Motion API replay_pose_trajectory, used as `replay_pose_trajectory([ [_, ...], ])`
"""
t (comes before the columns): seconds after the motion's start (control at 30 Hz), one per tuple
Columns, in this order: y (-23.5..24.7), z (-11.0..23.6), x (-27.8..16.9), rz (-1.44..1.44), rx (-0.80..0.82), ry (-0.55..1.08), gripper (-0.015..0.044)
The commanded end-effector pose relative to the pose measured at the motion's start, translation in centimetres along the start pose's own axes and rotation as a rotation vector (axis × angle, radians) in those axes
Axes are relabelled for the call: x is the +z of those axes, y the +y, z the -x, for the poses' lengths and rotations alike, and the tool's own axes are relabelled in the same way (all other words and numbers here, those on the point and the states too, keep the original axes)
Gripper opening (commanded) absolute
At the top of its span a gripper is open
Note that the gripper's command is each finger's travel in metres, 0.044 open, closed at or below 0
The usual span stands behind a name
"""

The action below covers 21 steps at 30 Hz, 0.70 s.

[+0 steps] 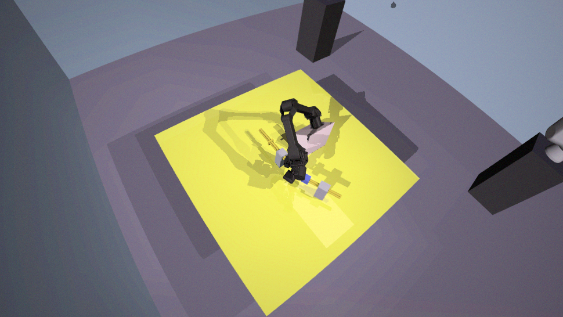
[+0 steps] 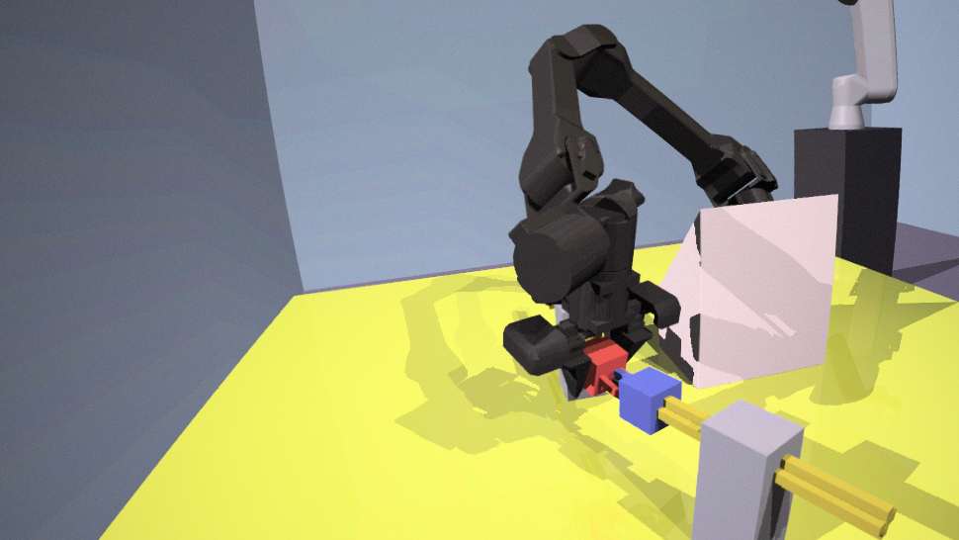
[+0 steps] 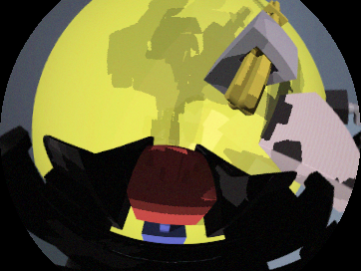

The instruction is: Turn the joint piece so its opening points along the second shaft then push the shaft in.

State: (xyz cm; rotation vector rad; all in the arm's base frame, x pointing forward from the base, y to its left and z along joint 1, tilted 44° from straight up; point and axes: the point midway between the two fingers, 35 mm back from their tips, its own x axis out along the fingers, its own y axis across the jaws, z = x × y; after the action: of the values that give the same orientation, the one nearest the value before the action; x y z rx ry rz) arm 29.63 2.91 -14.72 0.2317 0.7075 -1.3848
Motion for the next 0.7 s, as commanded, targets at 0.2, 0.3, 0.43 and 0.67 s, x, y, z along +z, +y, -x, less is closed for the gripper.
replay_pose_trajectory([
  [0.2,0.0,0.0,0.0,0.0,0.0,0.0,0.0016],
  [0.3,0.0,0.0,0.0,0.0,0.0,0.0,0.0],
  [0.43,-0.06,-0.04,0.0,-0.011,-0.002,0.007,0.0],
  [0.67,-0.54,-0.32,-0.01,-0.116,-0.019,0.07,0.0],
])
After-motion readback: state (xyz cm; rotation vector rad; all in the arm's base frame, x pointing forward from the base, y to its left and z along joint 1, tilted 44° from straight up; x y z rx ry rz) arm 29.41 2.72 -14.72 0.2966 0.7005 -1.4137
